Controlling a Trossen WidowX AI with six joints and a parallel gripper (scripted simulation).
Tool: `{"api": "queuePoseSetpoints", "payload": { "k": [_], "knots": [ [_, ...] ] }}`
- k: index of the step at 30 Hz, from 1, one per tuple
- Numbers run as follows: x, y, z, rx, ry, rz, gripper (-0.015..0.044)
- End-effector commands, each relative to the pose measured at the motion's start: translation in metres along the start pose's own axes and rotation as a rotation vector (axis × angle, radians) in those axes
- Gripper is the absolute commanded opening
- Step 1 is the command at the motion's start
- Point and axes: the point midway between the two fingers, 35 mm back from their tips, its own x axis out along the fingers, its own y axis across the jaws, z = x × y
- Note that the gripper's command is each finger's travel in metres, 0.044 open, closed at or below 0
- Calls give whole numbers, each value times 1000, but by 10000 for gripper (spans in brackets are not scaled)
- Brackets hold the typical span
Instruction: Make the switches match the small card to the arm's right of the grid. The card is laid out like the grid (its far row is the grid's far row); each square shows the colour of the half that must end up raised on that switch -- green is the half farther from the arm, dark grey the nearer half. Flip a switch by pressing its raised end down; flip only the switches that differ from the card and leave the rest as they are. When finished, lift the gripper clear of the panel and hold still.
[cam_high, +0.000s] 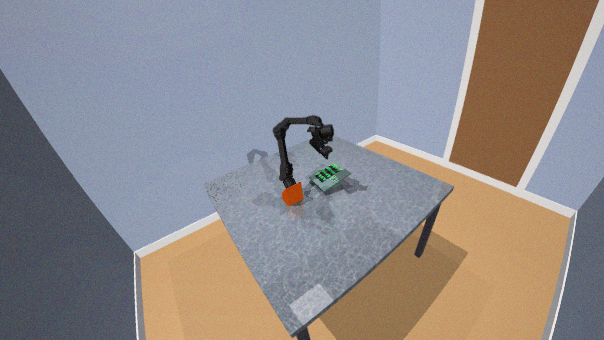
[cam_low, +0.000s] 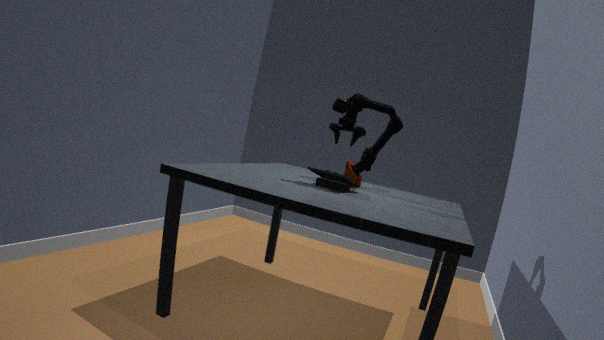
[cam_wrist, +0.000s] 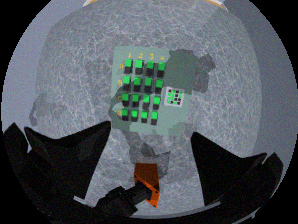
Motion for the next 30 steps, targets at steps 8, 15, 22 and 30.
{"api": "queuePoseSetpoints", "payload": {
  "k": [8, 15, 22, 30],
  "knots": [
    [78, 51, 9, -27, -1, -28, 190],
    [97, 64, 7, -36, -3, -21, 6],
    [130, 64, 6, -37, -28, -19, 0],
    [140, 64, 6, -37, -28, -18, 0]
  ]
}}
